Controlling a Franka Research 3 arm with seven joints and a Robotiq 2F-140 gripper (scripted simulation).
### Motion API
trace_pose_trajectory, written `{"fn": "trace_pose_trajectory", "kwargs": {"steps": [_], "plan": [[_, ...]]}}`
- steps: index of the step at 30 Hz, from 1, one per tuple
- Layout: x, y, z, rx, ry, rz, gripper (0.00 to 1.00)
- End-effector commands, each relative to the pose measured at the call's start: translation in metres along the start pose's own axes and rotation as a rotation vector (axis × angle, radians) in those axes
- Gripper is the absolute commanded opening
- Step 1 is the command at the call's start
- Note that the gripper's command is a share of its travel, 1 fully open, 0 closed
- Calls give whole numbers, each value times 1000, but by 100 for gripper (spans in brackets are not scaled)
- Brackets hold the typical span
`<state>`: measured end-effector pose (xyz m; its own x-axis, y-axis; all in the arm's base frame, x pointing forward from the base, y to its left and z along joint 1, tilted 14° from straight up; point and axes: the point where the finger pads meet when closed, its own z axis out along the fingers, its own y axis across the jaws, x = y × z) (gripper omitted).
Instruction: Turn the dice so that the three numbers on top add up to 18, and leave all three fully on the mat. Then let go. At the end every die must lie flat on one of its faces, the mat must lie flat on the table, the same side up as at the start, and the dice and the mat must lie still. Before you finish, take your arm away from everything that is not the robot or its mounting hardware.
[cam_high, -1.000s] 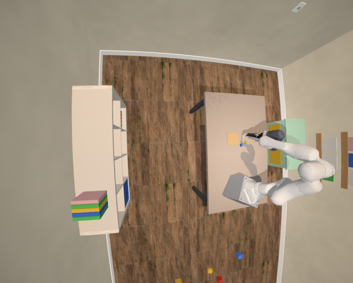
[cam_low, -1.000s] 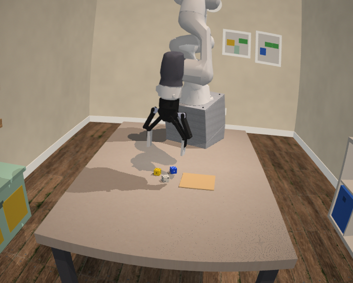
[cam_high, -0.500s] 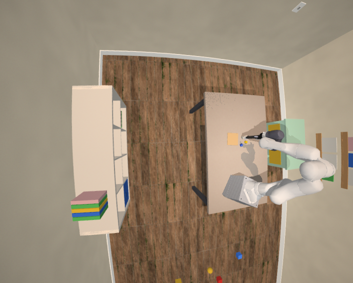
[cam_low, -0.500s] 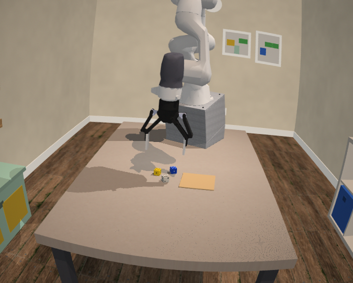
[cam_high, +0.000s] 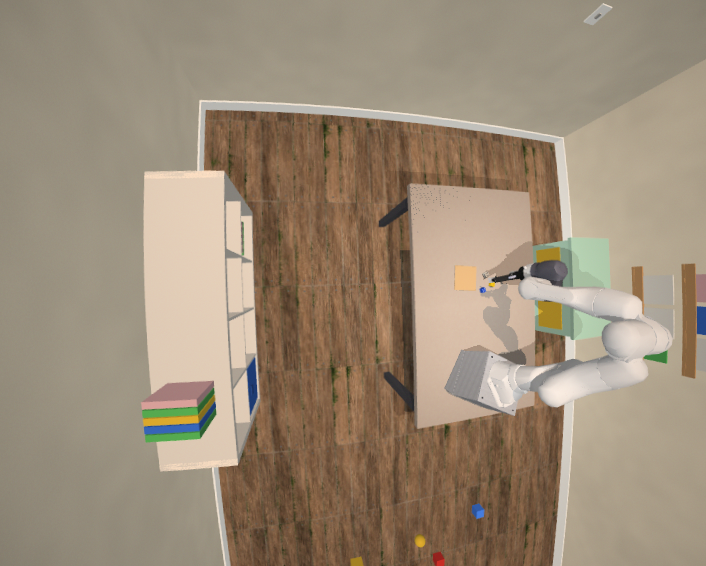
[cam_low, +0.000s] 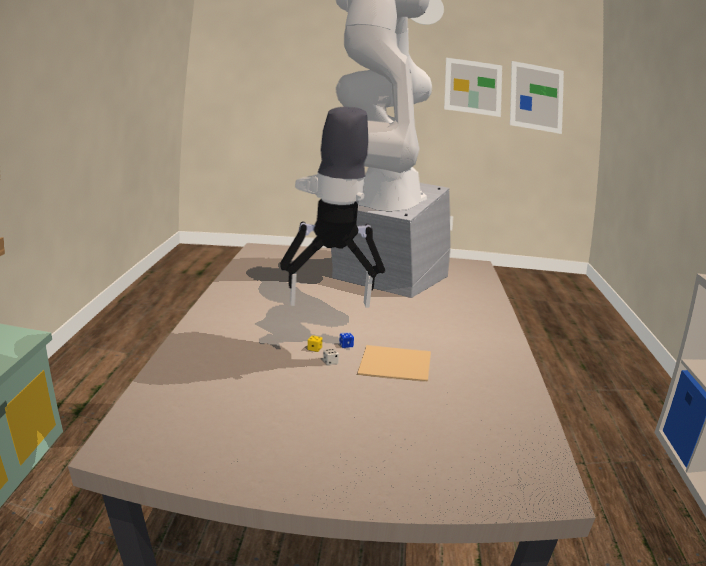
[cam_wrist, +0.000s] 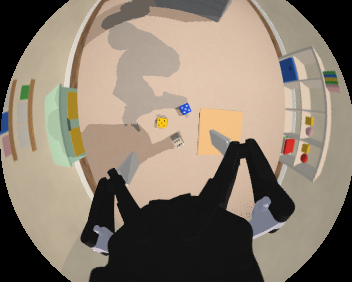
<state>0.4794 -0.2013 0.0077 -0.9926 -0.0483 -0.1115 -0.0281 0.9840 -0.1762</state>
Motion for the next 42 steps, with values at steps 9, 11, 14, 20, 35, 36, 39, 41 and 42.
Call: {"fn": "trace_pose_trajectory", "kwargs": {"steps": [9, 11, 14, 20, 35, 36, 39, 41, 42], "plan": [[0, 0, 2, -16, -9, -313, 100], [0, 0, 3, -16, -8, -365, 100], [0, 0, 3, -16, -8, -426, 100], [0, 0, 5, -16, -7, -536, 100], [1, 0, 7, -16, -8, -800, 100], [1, 0, 8, -17, -8, -834, 100], [1, 0, 8, -17, -8, -891, 100], [1, 0, 9, -16, -9, -931, 100], [1, 0, 9, -16, -9, -950, 100]]}}
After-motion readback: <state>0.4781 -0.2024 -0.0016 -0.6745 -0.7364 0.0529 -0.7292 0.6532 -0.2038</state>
